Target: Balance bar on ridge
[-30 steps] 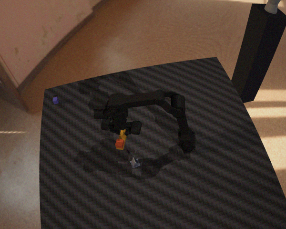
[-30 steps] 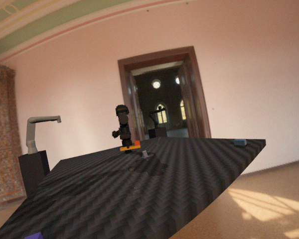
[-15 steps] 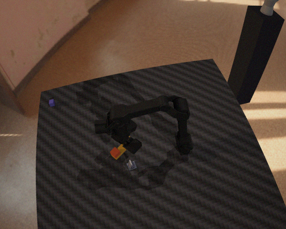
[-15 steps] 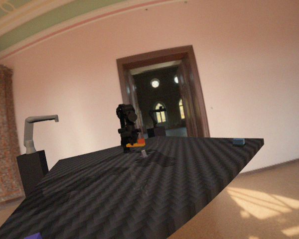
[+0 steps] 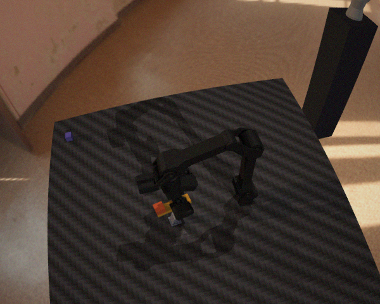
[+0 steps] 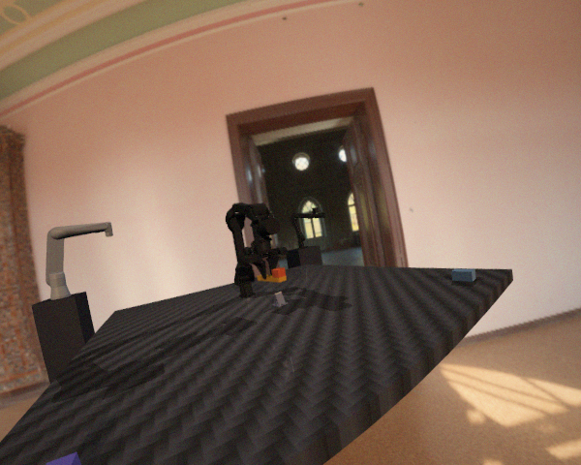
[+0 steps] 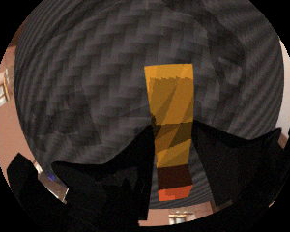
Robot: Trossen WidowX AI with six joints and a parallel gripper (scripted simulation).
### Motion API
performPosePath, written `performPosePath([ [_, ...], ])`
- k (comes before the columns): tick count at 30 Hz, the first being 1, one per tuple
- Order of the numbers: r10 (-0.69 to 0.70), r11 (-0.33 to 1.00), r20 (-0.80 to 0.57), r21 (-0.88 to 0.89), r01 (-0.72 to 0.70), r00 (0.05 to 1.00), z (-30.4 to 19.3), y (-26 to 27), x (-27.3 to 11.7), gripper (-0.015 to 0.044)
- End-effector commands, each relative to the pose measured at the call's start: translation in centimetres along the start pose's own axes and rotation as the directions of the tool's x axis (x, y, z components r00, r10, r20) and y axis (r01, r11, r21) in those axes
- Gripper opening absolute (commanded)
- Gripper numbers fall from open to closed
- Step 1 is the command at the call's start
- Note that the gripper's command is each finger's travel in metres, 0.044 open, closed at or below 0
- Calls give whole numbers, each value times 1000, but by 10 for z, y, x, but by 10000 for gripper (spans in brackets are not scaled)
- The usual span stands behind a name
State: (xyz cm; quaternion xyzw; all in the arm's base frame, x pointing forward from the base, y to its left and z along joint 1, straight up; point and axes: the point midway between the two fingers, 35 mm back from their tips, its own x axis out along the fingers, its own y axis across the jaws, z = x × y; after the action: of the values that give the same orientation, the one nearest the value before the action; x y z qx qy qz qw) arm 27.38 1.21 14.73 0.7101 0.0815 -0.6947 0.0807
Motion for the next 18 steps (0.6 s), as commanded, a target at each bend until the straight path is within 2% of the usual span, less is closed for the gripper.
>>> performPosePath([
  [1,2,998,-1,60,-2,1000,6,-10,0,0],
  [18,2,998,-1,63,-2,1000,5,-12,22,0],
])
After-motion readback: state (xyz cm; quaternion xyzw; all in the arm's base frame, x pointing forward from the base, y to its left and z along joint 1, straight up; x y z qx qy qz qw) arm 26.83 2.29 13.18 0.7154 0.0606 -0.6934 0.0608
